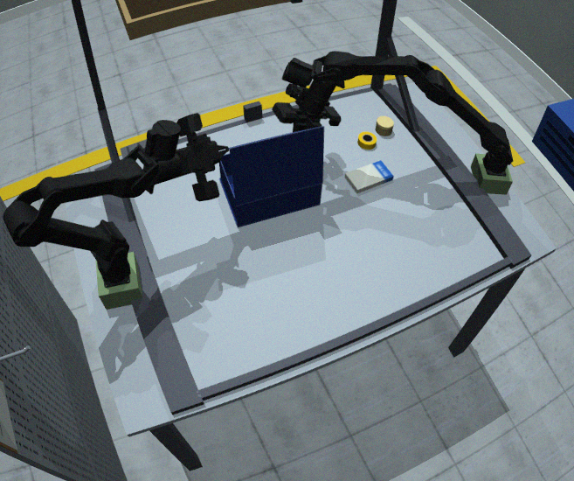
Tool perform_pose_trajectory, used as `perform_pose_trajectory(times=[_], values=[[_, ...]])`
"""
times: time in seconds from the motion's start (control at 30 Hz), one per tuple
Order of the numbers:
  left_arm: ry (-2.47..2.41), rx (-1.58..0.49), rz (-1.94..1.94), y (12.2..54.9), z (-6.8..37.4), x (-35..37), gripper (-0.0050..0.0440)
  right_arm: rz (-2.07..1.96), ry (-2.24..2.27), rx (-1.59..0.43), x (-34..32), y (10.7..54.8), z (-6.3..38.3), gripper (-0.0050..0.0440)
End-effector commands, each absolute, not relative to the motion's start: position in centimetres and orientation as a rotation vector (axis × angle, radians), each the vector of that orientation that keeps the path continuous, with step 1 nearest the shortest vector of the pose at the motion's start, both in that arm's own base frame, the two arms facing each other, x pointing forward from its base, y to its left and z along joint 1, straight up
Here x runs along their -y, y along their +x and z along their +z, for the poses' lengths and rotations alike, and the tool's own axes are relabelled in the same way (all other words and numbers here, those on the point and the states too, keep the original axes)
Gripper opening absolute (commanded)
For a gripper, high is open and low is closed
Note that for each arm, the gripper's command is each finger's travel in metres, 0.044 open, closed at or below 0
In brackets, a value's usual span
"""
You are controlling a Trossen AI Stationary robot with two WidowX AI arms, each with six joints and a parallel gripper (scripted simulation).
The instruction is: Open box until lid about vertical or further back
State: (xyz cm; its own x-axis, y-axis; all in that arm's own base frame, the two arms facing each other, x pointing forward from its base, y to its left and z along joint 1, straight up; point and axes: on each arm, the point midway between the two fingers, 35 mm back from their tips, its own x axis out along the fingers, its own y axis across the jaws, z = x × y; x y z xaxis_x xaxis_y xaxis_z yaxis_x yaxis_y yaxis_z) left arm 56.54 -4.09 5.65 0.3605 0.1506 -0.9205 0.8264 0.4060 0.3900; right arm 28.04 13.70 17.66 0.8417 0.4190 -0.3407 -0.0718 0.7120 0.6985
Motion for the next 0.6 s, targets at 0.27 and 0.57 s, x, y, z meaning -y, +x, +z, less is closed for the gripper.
perform_pose_trajectory(times=[0.27,0.57], values=[[1.090,-1.121,-0.563,56.7,6.8,4.1,0.0026,0.310,0.750,-0.479,-12.9,28.0,19.3,0.0006],[1.090,-1.121,-0.563,56.7,6.8,4.1,0.0026,0.313,0.751,-0.471,-12.4,27.9,19.9,0.0006]])
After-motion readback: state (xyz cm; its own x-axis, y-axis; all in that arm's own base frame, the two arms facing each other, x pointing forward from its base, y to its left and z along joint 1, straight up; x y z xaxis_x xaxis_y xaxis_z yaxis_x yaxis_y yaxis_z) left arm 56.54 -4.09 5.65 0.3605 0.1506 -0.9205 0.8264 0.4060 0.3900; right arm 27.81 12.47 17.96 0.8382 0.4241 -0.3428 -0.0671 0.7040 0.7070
